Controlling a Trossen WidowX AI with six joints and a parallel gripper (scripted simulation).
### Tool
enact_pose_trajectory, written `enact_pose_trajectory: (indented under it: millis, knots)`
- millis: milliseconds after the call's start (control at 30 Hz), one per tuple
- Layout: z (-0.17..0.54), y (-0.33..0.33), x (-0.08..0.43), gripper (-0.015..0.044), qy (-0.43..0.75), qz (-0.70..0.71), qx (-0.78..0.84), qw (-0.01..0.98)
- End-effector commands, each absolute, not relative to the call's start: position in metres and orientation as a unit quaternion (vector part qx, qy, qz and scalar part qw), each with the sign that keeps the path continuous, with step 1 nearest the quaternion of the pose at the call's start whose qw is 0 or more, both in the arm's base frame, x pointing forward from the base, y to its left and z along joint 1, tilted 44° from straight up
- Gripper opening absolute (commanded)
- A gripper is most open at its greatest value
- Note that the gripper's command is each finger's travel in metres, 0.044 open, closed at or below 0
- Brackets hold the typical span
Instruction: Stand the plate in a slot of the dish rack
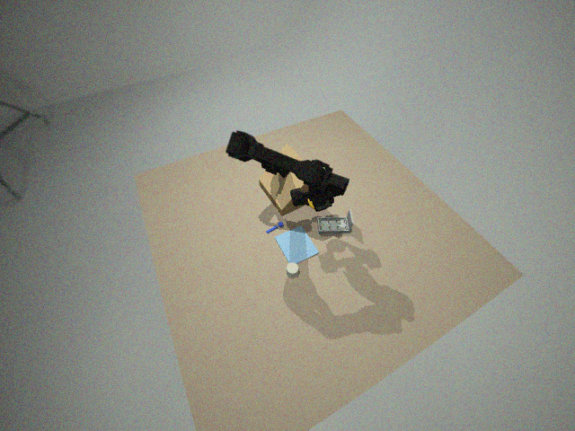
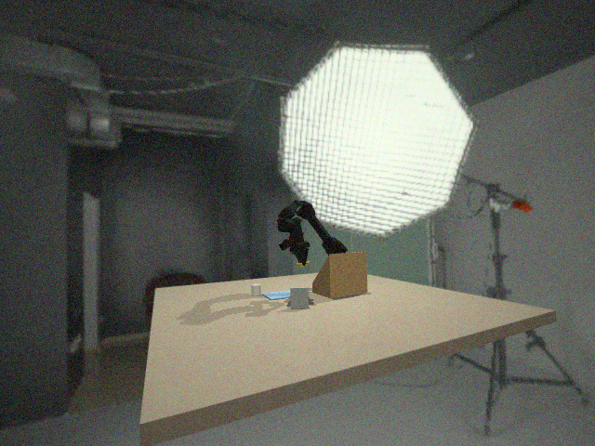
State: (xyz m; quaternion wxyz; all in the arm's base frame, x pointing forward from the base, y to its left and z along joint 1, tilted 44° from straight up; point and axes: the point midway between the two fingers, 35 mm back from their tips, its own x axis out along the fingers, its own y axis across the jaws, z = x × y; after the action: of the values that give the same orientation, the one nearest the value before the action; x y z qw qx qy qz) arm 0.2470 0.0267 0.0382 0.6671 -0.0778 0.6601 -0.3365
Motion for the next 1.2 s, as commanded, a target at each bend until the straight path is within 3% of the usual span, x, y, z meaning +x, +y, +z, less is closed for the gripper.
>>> enact_pose_trajectory:
  millis: [0, 533, 1167]
  knots:
    - [0.028, 0.025, 0.245, 0.0000, 0.690, -0.292, -0.073, 0.658]
    - [-0.006, 0.018, 0.243, 0.0000, 0.749, -0.112, -0.061, 0.650]
    - [-0.028, 0.014, 0.247, 0.0000, 0.729, 0.082, -0.062, 0.677]
